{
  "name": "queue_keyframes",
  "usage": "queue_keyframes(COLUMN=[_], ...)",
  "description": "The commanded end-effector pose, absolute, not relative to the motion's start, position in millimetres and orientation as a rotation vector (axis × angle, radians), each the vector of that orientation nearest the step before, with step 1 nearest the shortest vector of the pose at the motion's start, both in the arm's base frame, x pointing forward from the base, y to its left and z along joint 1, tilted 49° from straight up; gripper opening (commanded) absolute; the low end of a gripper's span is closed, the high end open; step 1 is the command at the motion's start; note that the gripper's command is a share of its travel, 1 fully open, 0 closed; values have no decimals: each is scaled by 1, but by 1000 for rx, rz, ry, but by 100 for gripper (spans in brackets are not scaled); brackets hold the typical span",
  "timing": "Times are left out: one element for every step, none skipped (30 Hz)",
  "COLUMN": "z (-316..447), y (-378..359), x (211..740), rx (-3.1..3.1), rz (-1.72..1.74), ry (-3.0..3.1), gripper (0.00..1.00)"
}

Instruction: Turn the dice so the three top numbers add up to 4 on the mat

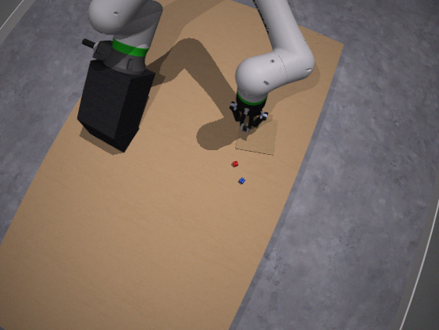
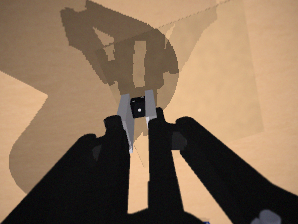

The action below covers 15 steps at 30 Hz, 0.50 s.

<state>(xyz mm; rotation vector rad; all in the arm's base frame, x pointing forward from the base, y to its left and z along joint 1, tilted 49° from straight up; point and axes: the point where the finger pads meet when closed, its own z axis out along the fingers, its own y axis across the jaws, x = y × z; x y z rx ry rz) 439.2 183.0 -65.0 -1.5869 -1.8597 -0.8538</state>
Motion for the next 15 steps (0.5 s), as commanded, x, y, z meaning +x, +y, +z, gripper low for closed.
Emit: queue_keyframes(z=[-65, -65, -65, -65, -66, -66, -66, -66, -66, -66, -66, -67, -67, -67, -67], y=[183, 183, 183, 183, 184, 184, 184, 184, 184, 184, 184, 185, 185, 185, 185], x=[439, 439, 439, 439, 439, 439, 439, 439, 439, 439, 439, 439, 439, 439, 439], rx=[-1587, -1587, -1587, -1587, -1587, -1587, -1587, -1587, -1587, -1587, -1587, -1587, -1587, -1587, -1587], rz=[-854, -854, -854, -854, -854, -854, -854, -854, -854, -854, -854, -854, -854, -854, -854], ry=[-1860, -1860, -1860, -1860, -1860, -1860, -1860, -1860, -1860, -1860, -1860, -1860, -1860, -1860, -1860], gripper=[7, 7, 7, 7, 7, 7, 7, 7, 7, 7, 7, 7, 7, 7, 7])
